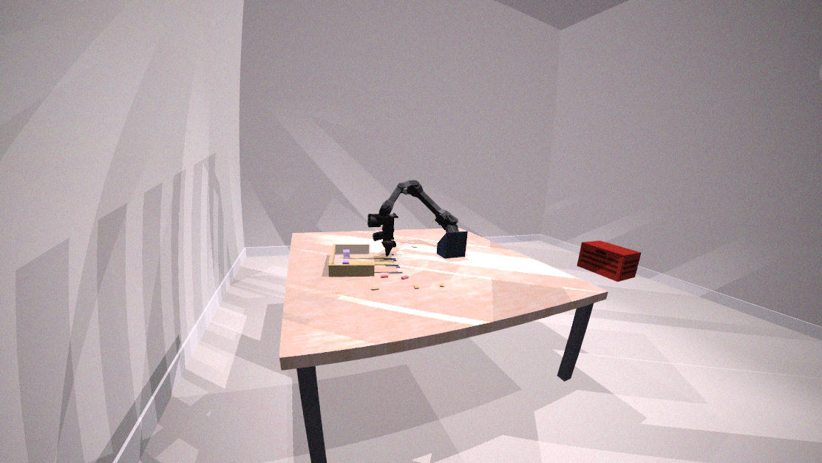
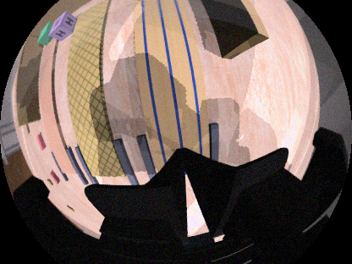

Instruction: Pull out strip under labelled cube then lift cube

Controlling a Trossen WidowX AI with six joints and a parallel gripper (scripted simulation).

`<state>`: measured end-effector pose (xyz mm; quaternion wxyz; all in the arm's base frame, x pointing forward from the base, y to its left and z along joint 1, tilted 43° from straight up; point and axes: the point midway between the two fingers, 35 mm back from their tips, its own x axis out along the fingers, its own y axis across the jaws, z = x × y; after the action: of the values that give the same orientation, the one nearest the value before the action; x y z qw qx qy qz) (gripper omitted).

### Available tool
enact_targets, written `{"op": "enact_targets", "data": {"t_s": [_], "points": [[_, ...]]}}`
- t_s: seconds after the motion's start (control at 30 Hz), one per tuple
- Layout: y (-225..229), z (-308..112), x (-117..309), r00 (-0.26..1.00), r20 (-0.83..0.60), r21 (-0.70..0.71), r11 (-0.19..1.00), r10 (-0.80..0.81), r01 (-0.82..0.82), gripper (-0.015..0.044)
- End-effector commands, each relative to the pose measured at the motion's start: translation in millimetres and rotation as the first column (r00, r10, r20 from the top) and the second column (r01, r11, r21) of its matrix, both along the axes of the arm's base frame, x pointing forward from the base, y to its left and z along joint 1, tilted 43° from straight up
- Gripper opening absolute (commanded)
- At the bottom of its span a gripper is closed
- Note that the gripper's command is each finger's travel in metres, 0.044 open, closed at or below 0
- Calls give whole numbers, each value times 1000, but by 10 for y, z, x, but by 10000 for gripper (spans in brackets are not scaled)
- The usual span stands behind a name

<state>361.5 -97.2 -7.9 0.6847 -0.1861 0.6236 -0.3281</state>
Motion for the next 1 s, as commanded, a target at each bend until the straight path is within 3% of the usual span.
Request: {"op": "enact_targets", "data": {"t_s": [0.0,0.97], "points": [[-14,-10,-7,1000,-4,-5,1000,2,-2,0],[-24,-35,-32,1000,-4,-5,1000,2,-2,0]]}}
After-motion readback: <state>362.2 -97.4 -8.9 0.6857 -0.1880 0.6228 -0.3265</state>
